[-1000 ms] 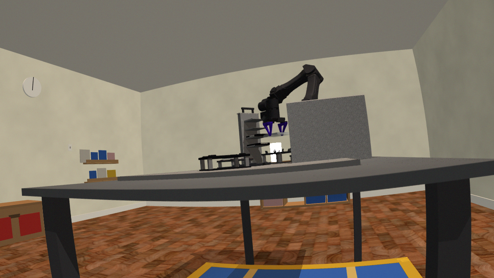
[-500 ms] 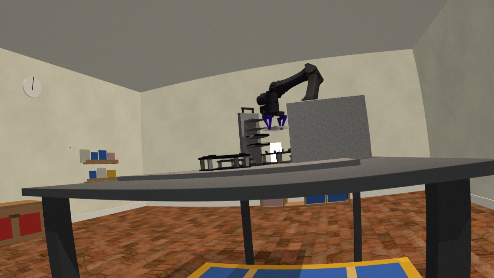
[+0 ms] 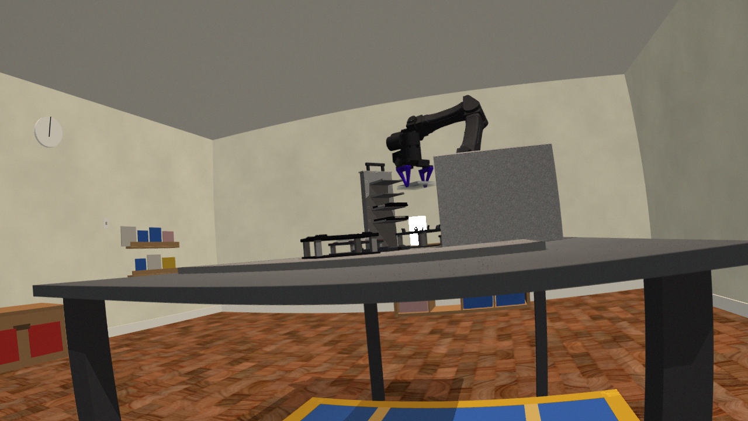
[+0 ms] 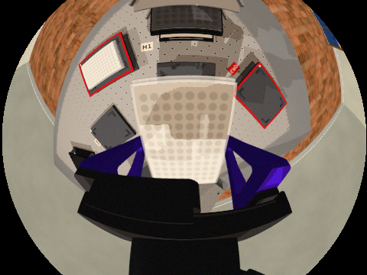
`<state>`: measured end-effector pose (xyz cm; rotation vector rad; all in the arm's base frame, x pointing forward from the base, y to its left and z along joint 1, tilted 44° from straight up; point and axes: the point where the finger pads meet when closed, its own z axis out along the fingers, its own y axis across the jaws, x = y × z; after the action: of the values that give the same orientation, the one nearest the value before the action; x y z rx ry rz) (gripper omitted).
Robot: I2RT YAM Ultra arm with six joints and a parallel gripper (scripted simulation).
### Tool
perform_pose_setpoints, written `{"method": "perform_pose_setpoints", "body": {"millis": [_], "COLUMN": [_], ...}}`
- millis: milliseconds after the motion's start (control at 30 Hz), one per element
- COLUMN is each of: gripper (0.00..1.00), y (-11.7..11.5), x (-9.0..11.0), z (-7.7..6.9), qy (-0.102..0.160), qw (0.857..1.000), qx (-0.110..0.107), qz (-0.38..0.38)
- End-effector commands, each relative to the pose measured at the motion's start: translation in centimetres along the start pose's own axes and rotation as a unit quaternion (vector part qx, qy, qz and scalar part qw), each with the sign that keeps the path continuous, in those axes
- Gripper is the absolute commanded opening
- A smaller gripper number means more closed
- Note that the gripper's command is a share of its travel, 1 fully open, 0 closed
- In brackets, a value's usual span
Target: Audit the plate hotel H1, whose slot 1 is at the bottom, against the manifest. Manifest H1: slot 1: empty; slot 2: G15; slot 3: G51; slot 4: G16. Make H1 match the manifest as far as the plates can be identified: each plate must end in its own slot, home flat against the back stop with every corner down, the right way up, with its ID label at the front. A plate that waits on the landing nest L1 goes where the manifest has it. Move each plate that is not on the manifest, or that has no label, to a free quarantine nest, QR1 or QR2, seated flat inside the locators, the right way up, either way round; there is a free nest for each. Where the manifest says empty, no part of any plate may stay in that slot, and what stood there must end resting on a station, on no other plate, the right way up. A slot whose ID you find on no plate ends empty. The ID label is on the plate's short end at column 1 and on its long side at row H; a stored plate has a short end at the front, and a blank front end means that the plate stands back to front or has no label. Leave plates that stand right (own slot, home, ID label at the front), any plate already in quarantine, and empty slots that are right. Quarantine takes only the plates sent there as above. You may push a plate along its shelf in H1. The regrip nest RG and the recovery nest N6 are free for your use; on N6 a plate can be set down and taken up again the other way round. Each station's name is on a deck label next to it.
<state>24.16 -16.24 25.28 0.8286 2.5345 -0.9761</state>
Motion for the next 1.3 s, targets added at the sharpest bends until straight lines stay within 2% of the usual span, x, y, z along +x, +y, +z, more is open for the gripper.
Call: {"method": "perform_pose_setpoints", "body": {"millis": [0,100,200,600,867,933,1267], "gripper": [0.86,0.86,0.86,0.86,0.86,0.86,0.86], "y": [-0.2,-0.2,-0.2,-3.6,-6.2,-6.2,-9.6], "x": [0.3,0.3,0.3,0.1,-0.1,-0.1,-0.2], "z": [-1.1,-1.9,-2.0,-2.0,-2.0,-2.0,-2.1], "qy": [0.001,0.001,0.001,0.001,0.000,0.000,-0.001], "qw": [1.000,1.000,1.000,0.993,0.977,0.977,0.946], "qx": [0.002,0.002,0.002,0.002,0.003,0.003,0.003], "qz": [0.002,0.002,0.002,0.119,0.211,0.211,0.323]}}
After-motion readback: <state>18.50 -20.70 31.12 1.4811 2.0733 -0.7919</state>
